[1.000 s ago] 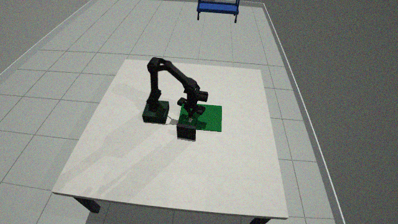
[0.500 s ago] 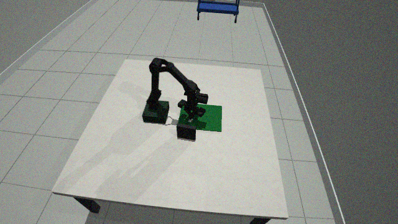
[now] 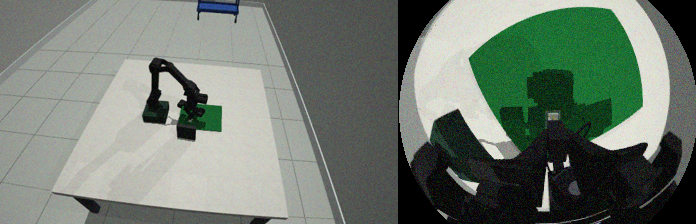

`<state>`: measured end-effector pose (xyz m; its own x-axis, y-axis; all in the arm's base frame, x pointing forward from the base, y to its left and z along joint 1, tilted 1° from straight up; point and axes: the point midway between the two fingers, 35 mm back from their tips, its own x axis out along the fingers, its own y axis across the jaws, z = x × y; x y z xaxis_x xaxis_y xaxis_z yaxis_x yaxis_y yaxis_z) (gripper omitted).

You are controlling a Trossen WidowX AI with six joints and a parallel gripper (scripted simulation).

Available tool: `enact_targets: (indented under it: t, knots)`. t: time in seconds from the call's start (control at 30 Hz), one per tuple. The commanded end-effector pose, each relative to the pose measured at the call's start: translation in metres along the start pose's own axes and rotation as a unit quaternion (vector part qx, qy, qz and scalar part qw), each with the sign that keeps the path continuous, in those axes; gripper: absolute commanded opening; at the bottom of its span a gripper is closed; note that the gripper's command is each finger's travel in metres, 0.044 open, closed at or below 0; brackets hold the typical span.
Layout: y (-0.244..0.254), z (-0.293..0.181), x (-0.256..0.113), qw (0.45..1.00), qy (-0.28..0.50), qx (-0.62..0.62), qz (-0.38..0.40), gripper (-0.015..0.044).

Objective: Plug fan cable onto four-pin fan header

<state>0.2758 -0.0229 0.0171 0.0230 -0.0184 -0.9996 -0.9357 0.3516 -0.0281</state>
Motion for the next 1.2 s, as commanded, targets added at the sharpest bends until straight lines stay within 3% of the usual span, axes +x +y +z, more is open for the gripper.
enact_targets:
  t: [0.0,1.17]
  knots:
    - [-0.0002,0.0003,0.0007,1.0,-0.001,0.0,-0.001,0.0]
    - [-0.0006,0.0004,0.0099,1.0,-0.001,-0.003,-0.001,0.0]
